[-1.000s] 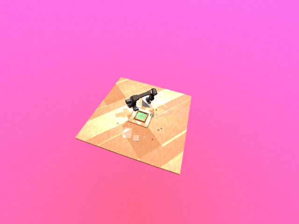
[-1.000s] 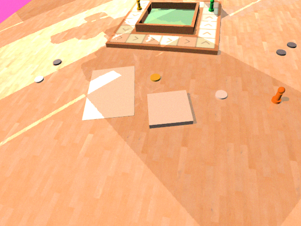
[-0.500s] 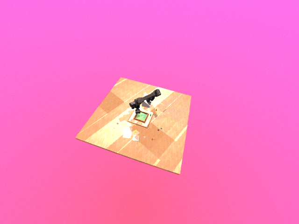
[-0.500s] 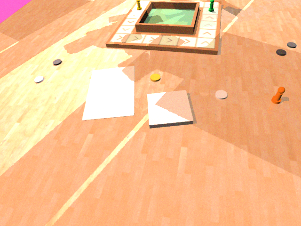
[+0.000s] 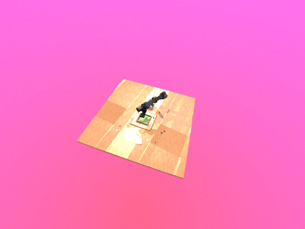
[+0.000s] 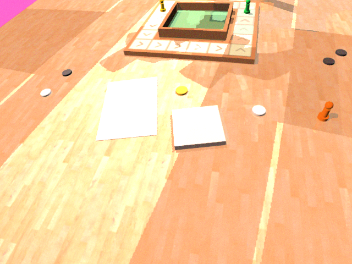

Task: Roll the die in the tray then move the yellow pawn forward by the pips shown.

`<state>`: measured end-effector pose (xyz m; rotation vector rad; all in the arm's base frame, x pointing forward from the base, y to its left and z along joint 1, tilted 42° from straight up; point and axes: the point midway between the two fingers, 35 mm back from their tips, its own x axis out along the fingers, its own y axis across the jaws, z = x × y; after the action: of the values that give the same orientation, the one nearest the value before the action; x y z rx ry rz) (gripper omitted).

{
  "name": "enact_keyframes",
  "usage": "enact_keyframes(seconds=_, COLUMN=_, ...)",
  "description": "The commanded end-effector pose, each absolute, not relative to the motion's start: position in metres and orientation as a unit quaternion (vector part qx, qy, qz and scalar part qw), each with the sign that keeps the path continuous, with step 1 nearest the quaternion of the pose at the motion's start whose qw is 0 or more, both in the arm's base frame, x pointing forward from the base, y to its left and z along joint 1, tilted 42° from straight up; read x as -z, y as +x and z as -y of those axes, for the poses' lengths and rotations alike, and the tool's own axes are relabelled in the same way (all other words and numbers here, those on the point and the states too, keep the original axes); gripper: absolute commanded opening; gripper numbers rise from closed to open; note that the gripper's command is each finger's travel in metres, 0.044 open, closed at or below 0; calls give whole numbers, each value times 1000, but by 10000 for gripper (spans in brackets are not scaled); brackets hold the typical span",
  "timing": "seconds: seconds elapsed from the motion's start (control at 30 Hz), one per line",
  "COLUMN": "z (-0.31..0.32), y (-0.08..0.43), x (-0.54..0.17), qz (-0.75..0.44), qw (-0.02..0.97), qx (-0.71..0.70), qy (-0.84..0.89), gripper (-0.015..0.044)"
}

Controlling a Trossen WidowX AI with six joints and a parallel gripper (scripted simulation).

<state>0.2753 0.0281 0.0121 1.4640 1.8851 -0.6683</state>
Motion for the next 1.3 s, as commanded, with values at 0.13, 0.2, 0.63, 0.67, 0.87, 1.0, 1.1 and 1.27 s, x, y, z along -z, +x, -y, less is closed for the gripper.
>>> enact_keyframes(seconds=0.13, z=-35, y=271, x=-13, qz=-711, qw=323, qx=286, qy=555, gripper=0)
enact_keyframes(seconds=0.2, z=-36, y=269, x=-10, qz=-708, qw=341, qx=307, qy=537, gripper=0)
enact_keyframes(seconds=0.63, z=-37, y=261, x=-1, qz=-631, qw=474, qx=428, qy=441, gripper=0)
enact_keyframes(seconds=0.67, z=-37, y=261, x=-1, qz=-621, qw=485, qx=435, qy=435, gripper=0)
enact_keyframes(seconds=0.87, z=-38, y=260, x=0, qz=-554, qw=549, qx=470, qy=412, gripper=0)
enact_keyframes(seconds=1.0, z=-38, y=260, x=-1, qz=-522, qw=576, qx=480, qy=407, gripper=0)
enact_keyframes(seconds=1.1, z=-38, y=266, x=-16, qz=-522, qw=576, qx=480, qy=407, gripper=0)
enact_keyframes(seconds=1.27, z=-37, y=276, x=-51, qz=-522, qw=576, qx=480, qy=407, gripper=0)
